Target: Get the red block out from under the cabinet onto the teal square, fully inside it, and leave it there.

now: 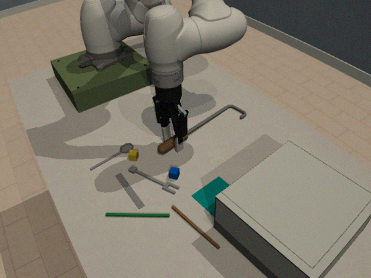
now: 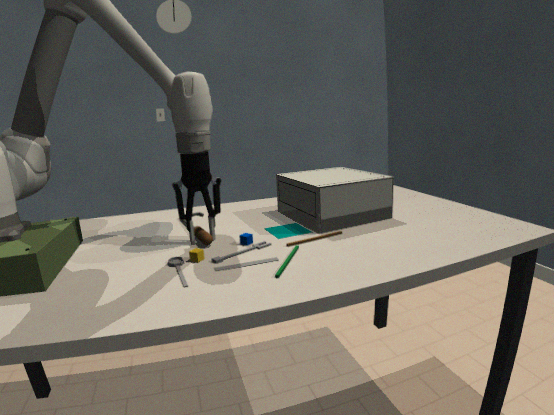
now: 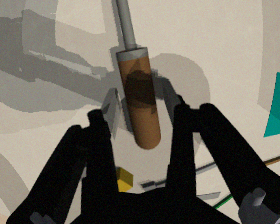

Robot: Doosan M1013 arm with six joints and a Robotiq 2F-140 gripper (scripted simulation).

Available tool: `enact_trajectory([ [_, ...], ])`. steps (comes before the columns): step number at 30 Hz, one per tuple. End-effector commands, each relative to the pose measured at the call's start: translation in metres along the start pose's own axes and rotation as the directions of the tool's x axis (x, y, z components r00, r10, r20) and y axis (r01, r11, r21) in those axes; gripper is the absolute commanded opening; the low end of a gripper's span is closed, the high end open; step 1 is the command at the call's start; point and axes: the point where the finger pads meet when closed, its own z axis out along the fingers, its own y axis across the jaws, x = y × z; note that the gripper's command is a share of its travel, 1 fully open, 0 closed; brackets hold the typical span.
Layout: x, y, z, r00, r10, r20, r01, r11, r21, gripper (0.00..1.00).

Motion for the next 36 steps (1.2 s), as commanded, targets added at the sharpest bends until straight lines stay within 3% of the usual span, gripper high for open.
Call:
enact_trajectory([
  [1,0.0000,0.0000,-0.0001,1.000,0.000,0.000,0.000,1.000,0.000,0.34],
  [6,0.0000,0.0000,-0.0001,1.000,0.000,0.000,0.000,1.000,0.000,0.34],
  [7,0.0000,0.0000,-0.0001,1.000,0.000,0.000,0.000,1.000,0.000,0.00],
  [36,0.0000,0.0000,-0.0001,1.000,0.000,0.000,0.000,1.000,0.000,0.00],
])
